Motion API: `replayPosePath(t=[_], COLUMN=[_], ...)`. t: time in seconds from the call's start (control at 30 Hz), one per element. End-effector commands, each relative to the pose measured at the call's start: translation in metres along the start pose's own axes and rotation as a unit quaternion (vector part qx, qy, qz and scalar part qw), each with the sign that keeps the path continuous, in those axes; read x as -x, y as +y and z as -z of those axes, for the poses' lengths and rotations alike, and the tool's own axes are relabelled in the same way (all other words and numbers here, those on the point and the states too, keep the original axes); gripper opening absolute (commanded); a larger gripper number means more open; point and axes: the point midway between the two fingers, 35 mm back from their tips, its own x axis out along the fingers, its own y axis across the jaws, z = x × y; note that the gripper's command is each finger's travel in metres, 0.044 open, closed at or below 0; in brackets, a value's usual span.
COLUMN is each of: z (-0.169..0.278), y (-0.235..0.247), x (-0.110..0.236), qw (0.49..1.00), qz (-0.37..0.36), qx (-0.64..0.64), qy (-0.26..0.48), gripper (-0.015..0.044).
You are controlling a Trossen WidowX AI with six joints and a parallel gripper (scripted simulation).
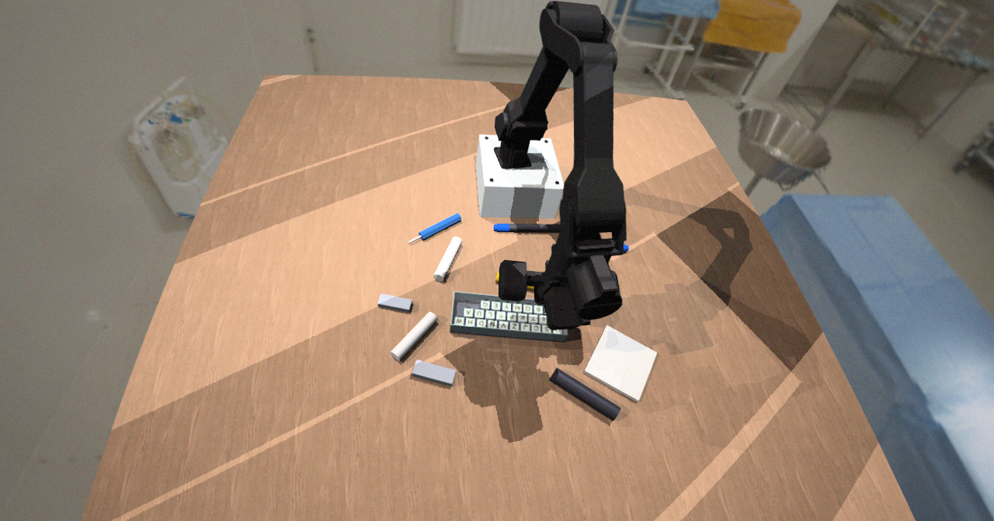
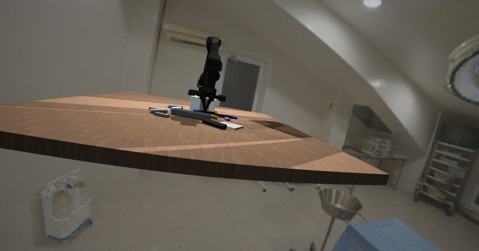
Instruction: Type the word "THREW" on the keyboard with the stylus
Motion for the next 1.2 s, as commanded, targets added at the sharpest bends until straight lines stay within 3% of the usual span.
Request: replayPosePath(t=[0.0,0.17,0.33,0.67,0.83,1.17], z=[-0.003,-0.003,-0.003,-0.003,-0.002,-0.001], y=[0.001,-0.002,-0.061,-0.067,-0.126,-0.127], x=[0.002,0.002,0.002,0.002,0.003,0.003], qw=[1.000,1.000,1.000,1.000,1.000,1.000], qz=[-0.002,-0.002,0.001,0.002,0.005,0.005], qx=[-0.004,-0.004,-0.004,-0.004,-0.004,-0.004], qy=[0.002,0.002,0.002,0.002,0.002,0.002], gripper=[0.0000,0.0000,0.0000,0.0000,0.0000,0.0000])
